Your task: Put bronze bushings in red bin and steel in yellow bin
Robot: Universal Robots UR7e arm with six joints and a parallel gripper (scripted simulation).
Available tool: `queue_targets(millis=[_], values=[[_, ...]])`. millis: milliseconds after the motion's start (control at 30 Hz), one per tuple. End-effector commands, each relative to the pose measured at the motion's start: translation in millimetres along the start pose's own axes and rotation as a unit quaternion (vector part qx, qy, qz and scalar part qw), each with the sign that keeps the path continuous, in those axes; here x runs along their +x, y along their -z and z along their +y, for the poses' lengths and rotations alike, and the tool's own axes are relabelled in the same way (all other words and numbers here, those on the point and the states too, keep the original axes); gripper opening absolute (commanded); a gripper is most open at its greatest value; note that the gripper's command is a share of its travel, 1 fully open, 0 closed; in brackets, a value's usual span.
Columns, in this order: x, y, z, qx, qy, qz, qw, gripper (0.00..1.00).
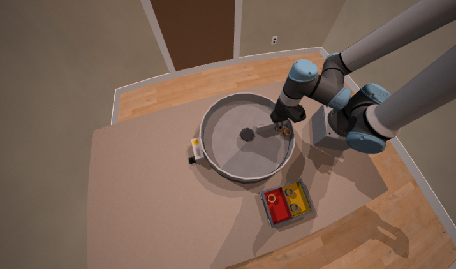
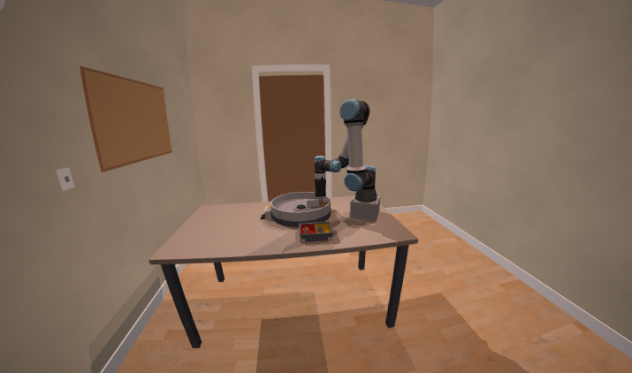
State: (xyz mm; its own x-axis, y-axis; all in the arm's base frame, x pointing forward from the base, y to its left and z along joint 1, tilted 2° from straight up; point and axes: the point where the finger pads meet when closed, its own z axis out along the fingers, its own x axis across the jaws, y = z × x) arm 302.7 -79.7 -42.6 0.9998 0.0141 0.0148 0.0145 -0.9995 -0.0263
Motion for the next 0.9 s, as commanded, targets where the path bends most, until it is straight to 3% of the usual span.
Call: queue_targets(millis=[0,867], values=[[0.3,1.4,0.2,0.0,0.0,0.0,1.0,0.0],[0.3,9.3,0.2,0.0,0.0,0.0,1.0,0.0]])
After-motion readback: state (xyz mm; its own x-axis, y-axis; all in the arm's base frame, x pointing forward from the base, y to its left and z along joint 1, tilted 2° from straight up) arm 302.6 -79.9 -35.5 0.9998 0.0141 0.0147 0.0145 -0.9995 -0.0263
